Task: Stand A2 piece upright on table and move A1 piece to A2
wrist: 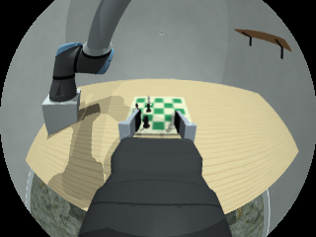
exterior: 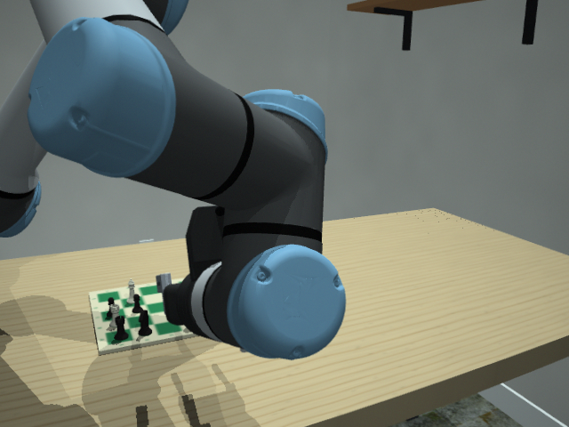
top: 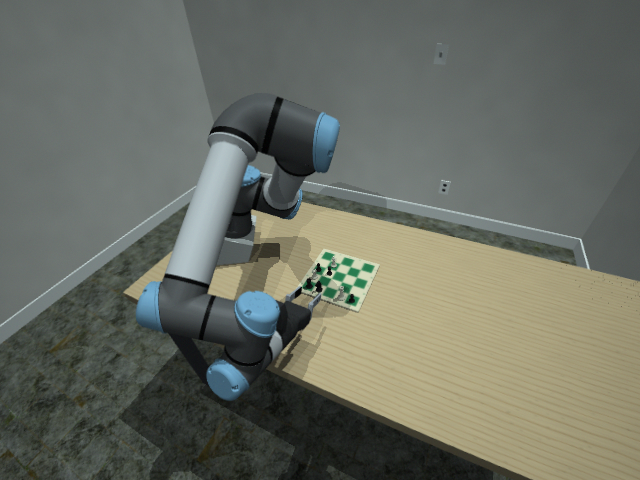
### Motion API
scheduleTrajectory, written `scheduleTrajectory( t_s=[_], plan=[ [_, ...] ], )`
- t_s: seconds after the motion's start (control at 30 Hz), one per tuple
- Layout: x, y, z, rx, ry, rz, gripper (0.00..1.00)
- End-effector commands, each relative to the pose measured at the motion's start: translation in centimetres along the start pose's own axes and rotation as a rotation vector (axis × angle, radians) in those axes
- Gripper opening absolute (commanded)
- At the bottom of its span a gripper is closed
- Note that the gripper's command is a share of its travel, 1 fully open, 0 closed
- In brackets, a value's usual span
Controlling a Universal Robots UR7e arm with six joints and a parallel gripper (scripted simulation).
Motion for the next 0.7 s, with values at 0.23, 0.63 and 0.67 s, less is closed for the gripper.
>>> scheduleTrajectory(
  t_s=[0.23,0.63,0.67],
  plan=[
    [-2.1,1.0,1.9,0.114,-0.125,0.093,1.0],
    [-6.5,2.9,5.9,0.375,-0.392,0.296,1.0],
    [-6.5,2.9,5.9,0.375,-0.392,0.296,1.0]
  ],
)
Point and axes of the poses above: the point where the finger pads meet when closed, its own x axis back along the fingers, its own y axis across the jaws, z = x × y, the point moved 9 cm from there along x, back along the fingers, and after that the axes turned 3 degrees about x, right-handed, at the moved point
